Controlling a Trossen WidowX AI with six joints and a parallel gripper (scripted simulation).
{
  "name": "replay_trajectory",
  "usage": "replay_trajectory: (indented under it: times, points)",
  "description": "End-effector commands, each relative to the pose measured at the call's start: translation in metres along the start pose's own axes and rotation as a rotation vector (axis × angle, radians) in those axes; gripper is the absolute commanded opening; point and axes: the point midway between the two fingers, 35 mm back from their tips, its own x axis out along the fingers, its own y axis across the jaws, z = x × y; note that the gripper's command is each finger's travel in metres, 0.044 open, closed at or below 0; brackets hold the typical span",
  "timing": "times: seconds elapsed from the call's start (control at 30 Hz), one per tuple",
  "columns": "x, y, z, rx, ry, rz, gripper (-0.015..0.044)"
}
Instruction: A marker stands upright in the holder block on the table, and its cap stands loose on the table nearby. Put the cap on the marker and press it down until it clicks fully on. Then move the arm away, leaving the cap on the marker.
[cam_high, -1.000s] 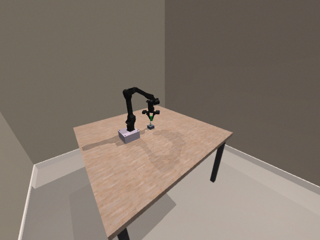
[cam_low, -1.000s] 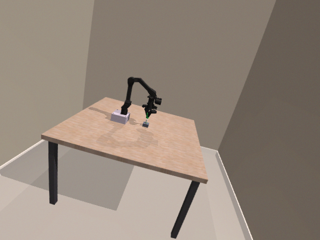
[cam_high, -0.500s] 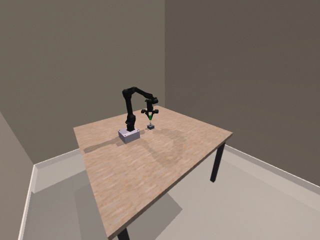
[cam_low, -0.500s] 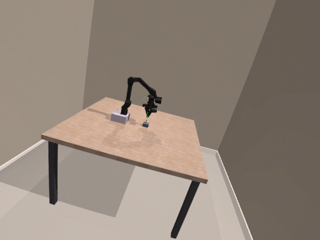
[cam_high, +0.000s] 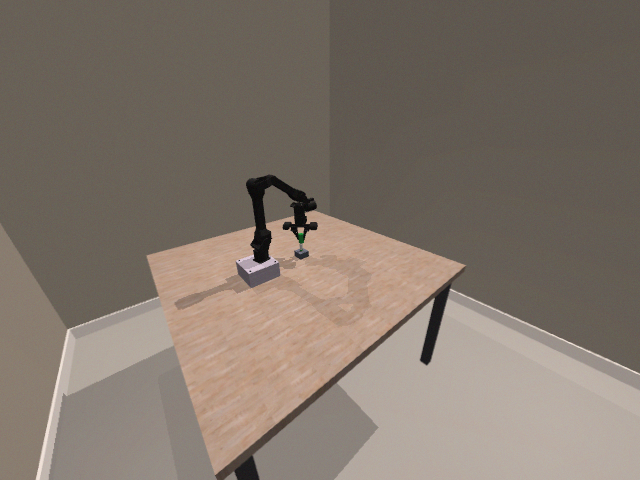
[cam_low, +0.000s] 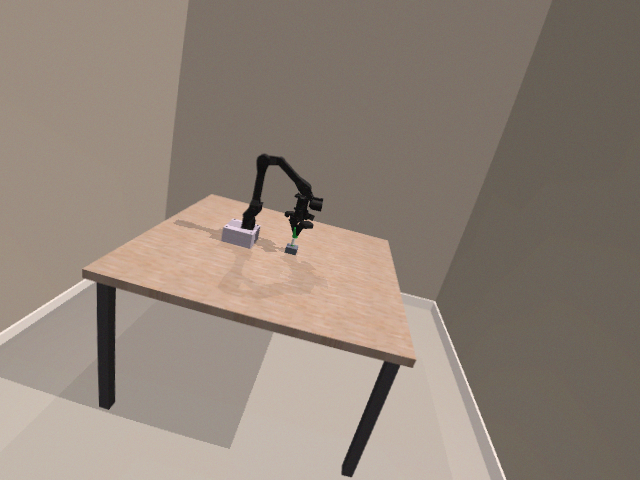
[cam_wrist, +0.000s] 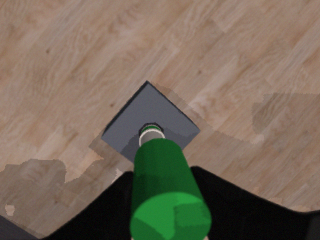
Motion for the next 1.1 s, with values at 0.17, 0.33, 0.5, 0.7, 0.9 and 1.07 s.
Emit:
replay_trajectory:
  times: [0.17,0.33,0.5,0.7,0.9,1.07]
  points:
    - [0.015,0.001,-0.001,0.004,0.003,0.006,0.0000]
    - [0.023,0.001,-0.001,0.004,0.003,0.006,0.0000]
    - [0.031,0.002,-0.001,0.004,0.003,0.006,0.0000]
    - [0.038,0.002,-0.002,0.004,0.003,0.006,0.0000]
    - [0.038,0.002,-0.002,0.004,0.003,0.006,0.0000]
    - [0.038,0.002,-0.002,0.000,0.005,0.005,0.0105]
